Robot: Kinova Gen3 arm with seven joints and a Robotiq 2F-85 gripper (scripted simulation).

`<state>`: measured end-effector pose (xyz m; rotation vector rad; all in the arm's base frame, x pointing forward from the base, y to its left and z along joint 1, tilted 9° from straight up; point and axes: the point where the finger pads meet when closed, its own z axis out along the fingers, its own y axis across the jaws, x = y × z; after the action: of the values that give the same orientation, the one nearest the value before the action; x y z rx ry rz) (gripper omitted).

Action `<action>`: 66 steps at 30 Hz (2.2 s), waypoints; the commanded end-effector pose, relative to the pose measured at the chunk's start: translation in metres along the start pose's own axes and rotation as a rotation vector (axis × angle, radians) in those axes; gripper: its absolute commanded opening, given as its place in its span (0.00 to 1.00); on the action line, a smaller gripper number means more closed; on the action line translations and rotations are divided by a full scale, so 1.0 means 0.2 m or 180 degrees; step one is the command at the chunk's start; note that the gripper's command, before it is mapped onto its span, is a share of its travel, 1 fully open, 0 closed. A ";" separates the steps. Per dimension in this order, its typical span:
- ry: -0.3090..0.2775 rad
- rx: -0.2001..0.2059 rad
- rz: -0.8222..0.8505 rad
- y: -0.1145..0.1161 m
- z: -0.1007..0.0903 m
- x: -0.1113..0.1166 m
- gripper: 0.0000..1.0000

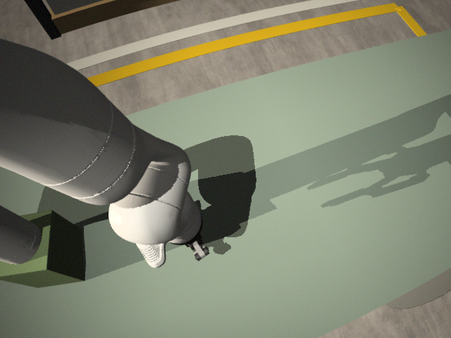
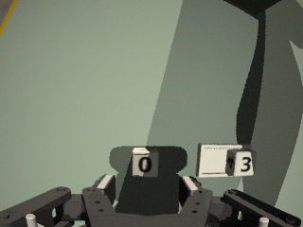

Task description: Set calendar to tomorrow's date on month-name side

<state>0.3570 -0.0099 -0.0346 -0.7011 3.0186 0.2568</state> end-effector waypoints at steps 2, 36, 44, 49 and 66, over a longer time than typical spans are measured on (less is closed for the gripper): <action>0.0006 0.0003 -0.0001 -0.01 -0.01 0.01 1.00; 0.0056 -0.0018 0.1344 0.01 0.01 0.04 1.00; 0.0061 -0.0005 0.2520 0.00 0.03 0.04 1.00; 0.0055 0.0005 0.3328 0.00 0.04 0.04 1.00; -0.0019 0.0016 0.5005 -0.02 0.04 0.02 1.00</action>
<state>0.3581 -0.0169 -0.0428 1.6640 2.7488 0.2221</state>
